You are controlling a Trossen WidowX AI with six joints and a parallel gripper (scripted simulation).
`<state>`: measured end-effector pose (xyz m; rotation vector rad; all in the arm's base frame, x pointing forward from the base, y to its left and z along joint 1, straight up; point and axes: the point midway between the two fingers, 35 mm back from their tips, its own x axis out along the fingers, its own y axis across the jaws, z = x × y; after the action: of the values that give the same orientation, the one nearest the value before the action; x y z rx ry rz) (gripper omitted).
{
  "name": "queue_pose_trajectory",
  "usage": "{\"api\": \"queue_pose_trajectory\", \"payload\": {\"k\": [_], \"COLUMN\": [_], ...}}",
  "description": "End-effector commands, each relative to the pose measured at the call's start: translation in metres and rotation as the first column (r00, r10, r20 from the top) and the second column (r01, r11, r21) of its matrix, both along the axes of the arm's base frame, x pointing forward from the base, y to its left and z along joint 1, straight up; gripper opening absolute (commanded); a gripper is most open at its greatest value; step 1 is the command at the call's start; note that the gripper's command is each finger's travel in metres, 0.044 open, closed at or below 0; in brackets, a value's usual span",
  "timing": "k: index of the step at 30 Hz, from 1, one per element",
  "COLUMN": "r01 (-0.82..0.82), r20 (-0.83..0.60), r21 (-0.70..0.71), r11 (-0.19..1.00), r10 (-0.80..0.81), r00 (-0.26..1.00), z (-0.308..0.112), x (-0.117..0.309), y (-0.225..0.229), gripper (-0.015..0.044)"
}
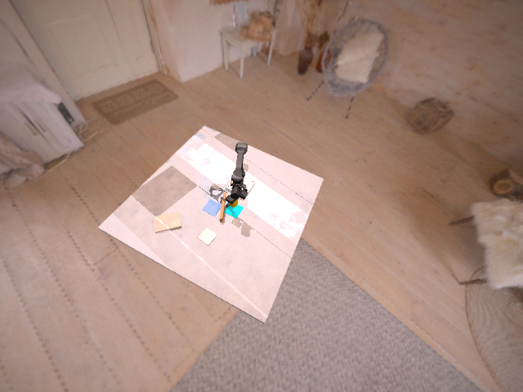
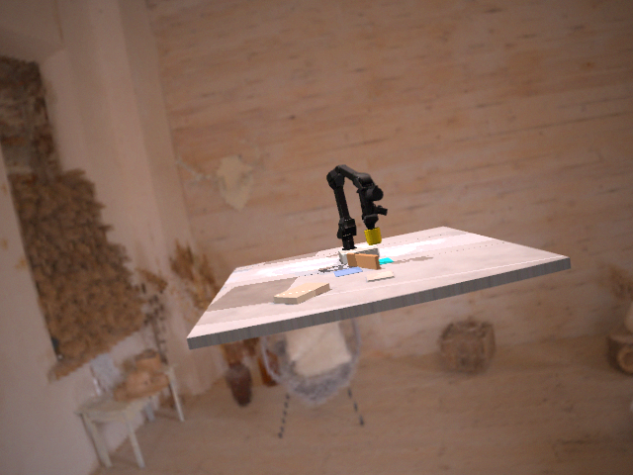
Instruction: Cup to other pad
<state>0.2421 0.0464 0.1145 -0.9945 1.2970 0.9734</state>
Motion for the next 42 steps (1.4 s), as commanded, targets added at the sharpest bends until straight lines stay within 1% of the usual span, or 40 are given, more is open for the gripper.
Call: {"api": "queue_pose_trajectory", "payload": {"k": [1,42], "r01": [0.005,0.005], "r20": [-0.004,-0.004], "r21": [-0.005,-0.005], "r11": [1.0,1.0], "r10": [-0.005,-0.005], "r00": [1.0,1.0], "z": [-0.006,-0.06], "x": [-0.001,0.001], "y": [0.0,0.003], "gripper": [0.0,0.0]}}
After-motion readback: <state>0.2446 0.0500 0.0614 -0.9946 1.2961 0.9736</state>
